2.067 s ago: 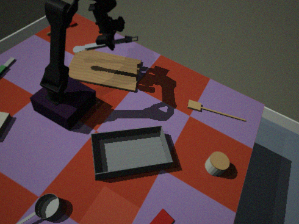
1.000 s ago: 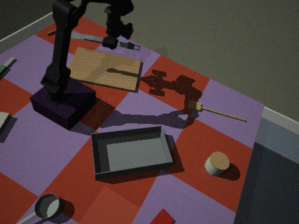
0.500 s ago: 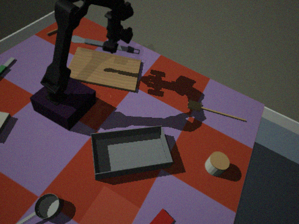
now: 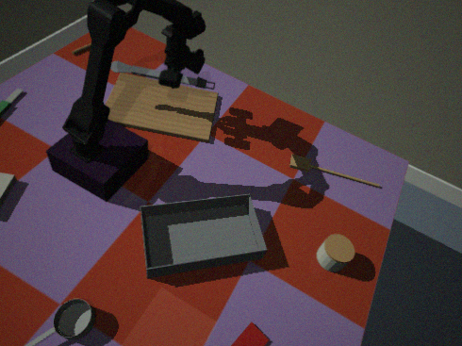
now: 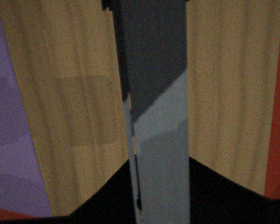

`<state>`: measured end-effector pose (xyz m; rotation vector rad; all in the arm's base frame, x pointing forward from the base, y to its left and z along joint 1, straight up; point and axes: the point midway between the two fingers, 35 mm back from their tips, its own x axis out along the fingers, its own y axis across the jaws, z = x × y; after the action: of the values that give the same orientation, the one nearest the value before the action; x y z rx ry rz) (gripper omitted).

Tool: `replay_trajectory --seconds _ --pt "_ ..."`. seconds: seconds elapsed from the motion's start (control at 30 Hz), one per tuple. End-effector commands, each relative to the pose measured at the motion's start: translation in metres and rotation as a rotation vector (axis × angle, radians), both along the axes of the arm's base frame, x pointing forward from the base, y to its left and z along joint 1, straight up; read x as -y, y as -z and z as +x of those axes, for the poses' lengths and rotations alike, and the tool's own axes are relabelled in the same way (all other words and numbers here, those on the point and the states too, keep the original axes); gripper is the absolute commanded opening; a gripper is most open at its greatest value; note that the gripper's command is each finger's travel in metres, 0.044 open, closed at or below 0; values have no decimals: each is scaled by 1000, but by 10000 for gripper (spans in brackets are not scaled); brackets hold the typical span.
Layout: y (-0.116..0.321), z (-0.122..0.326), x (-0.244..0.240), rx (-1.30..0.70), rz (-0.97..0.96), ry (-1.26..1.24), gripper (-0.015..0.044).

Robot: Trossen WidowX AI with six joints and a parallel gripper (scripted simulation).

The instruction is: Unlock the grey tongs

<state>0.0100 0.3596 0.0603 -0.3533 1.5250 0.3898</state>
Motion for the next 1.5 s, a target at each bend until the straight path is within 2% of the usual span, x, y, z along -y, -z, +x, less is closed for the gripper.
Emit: replay_trajectory --seconds 0.0,1.23,1.47 --pt "7 -1 -1 -7 5 -3 -150" --pt "60 -1 3 -7 4 -3 -150" --pt "59 0 4 0 -2 0 34"
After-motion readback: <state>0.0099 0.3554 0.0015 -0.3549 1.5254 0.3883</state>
